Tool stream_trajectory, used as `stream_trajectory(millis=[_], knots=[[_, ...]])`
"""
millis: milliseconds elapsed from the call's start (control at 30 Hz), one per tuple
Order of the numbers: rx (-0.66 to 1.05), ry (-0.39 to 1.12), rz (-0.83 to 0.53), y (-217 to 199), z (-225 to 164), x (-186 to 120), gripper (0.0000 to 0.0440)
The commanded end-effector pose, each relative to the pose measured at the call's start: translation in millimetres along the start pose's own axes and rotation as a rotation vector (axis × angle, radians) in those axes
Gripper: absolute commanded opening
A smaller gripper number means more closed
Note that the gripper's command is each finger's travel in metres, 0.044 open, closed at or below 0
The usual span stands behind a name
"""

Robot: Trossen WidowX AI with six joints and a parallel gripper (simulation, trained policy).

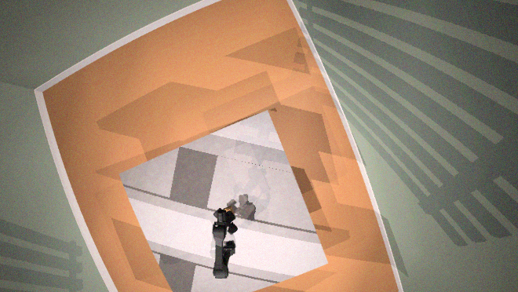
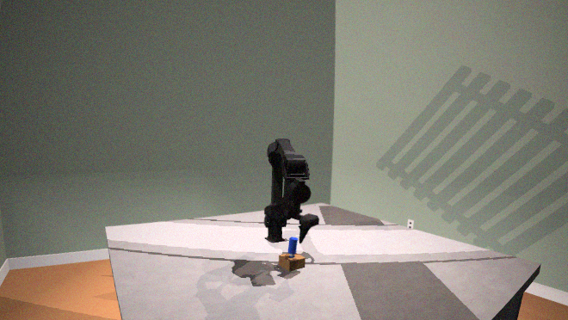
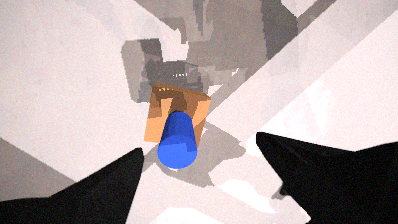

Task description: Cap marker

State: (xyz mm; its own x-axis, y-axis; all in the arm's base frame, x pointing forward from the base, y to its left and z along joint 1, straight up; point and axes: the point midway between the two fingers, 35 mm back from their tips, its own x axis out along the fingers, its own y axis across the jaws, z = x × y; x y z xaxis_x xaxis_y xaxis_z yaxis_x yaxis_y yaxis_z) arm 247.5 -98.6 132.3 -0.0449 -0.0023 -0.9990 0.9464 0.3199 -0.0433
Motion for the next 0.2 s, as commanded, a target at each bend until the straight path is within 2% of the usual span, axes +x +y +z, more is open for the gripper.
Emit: stream_trajectory(millis=[0,167], knots=[[0.003,-0.013,0.008,-1.1,1.3,-6.2,0.044],[-0.001,-0.029,0.024,-3.2,2.1,-15.5,0.0438]])
